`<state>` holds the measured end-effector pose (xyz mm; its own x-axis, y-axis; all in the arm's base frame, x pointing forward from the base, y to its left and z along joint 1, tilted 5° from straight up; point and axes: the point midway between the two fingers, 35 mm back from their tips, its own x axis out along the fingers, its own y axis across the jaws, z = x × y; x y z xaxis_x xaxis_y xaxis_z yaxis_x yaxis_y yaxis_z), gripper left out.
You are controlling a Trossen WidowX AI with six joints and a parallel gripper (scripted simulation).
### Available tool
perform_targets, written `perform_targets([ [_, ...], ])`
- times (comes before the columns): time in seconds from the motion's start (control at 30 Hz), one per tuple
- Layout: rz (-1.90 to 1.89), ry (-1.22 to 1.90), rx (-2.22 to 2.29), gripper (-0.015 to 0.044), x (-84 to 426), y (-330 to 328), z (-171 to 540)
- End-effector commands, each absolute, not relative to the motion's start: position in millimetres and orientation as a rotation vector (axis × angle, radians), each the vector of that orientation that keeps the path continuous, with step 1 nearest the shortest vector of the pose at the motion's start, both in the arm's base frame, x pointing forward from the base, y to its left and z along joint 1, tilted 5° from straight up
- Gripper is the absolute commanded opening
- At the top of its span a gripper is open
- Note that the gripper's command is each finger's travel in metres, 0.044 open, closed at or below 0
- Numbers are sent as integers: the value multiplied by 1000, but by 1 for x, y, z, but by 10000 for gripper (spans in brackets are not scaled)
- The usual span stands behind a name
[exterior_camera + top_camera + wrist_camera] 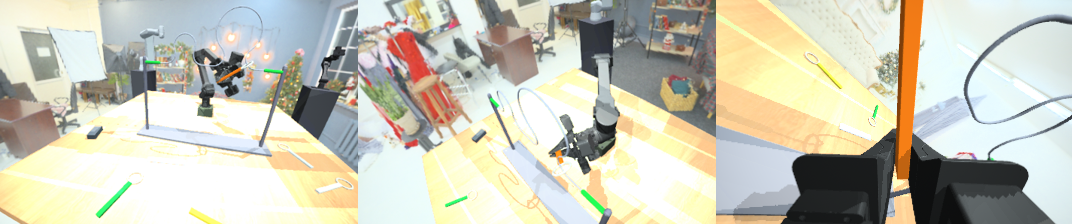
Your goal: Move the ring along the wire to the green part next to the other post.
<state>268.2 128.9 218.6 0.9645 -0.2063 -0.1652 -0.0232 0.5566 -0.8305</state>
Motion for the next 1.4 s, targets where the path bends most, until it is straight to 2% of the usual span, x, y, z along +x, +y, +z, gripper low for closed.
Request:
perform_targets([
  [0.0, -86, 274, -890, -150, 267, 139, 210],
  [0.87, 37, 398, -322, -150, 248, 216, 163],
  [1.37, 70, 427, -164, -150, 241, 249, 158],
])
